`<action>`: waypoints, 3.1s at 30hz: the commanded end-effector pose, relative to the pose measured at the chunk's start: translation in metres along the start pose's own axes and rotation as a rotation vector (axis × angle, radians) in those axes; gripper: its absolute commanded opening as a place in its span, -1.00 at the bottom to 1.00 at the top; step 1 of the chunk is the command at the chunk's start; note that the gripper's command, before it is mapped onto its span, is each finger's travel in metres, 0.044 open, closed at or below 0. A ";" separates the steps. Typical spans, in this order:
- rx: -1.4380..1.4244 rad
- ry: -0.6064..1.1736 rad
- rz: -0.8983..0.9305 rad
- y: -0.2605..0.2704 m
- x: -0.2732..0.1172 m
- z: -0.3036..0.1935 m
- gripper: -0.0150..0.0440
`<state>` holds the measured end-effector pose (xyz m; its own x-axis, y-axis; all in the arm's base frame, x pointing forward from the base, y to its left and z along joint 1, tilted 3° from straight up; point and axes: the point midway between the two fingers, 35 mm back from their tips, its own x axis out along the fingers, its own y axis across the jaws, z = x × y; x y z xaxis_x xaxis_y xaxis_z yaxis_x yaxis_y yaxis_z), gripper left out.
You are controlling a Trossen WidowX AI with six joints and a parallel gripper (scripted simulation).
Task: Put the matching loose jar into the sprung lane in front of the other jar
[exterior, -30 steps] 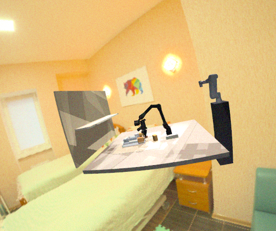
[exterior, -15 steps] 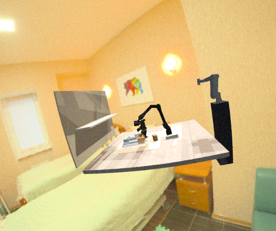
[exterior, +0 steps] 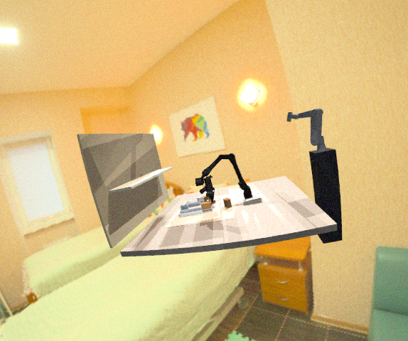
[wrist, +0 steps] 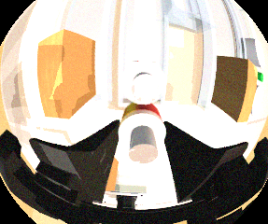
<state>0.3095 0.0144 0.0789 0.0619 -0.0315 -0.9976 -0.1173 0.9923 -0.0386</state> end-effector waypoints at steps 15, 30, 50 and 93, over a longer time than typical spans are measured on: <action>0.000 -0.021 -0.001 0.000 0.000 0.016 -0.49; 0.000 -0.021 -0.001 0.000 0.001 0.022 -0.49; 0.000 -0.022 -0.001 0.000 0.001 0.031 -0.49; 0.000 -0.023 -0.001 0.000 -0.003 0.043 -0.49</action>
<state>0.3428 0.0185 0.0816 0.0580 -0.0323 -0.9978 -0.1217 0.9918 -0.0392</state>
